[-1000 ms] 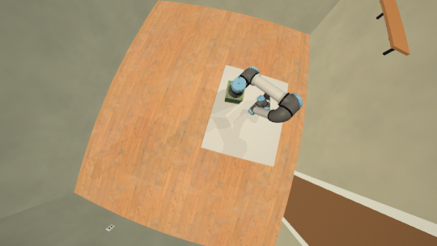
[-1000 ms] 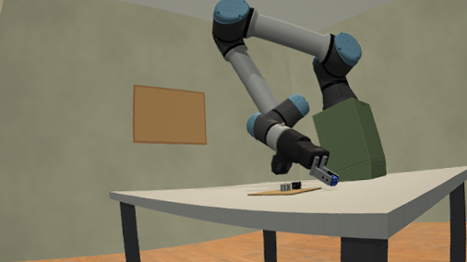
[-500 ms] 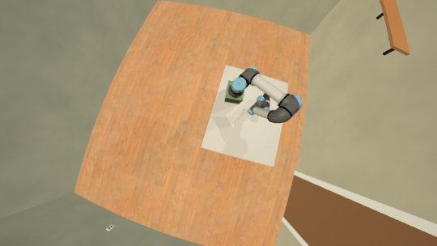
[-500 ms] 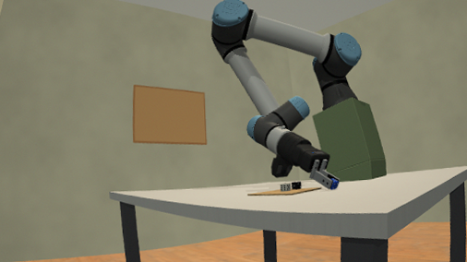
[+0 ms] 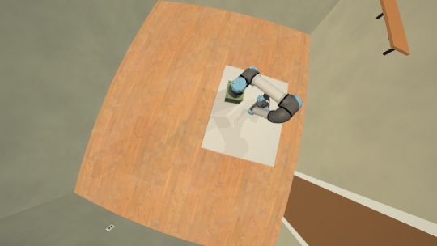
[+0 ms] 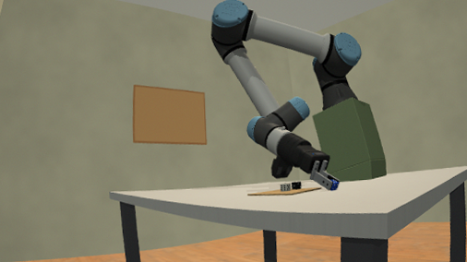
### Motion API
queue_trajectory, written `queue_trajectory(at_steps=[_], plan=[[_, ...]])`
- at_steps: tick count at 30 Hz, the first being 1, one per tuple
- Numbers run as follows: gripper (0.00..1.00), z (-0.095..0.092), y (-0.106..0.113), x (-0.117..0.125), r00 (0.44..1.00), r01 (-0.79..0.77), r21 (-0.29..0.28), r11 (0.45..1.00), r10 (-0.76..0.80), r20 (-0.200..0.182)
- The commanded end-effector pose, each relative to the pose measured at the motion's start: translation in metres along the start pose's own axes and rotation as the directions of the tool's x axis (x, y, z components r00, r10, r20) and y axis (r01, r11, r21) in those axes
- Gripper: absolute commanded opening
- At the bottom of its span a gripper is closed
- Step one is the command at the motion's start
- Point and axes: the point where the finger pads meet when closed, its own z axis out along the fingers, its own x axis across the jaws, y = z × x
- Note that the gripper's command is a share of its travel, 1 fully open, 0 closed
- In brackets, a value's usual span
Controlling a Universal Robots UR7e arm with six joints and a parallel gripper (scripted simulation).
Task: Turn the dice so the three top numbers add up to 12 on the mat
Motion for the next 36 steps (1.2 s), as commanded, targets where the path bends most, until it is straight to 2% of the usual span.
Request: queue_trajectory(at_steps=[1, 26, 27, 29, 30, 32, 33, 36], plan=[[0.40, -0.0002, 0.0002, -0.0003, 1.000, 0.001, 0.000, 1.000, -0.001, 0.001], [0.40, -0.0002, 0.0002, -0.0003, 1.000, 0.001, 0.000, 1.000, -0.001, 0.001], [0.46, -0.0002, 0.0002, -0.0003, 1.000, 0.001, 0.000, 1.000, -0.001, 0.001], [0.46, -0.0002, 0.0002, -0.0003, 1.000, 0.001, 0.000, 1.000, -0.001, 0.001], [0.52, -0.0002, 0.0002, -0.0003, 1.000, 0.001, 0.000, 1.000, -0.001, 0.001], [0.52, -0.0002, 0.0002, -0.0003, 1.000, 0.001, 0.000, 1.000, -0.001, 0.001], [0.58, -0.0002, 0.0002, -0.0003, 1.000, 0.001, 0.000, 1.000, -0.001, 0.001], [0.58, -0.0002, 0.0002, -0.0003, 1.000, 0.001, 0.000, 1.000, -0.001, 0.001]])
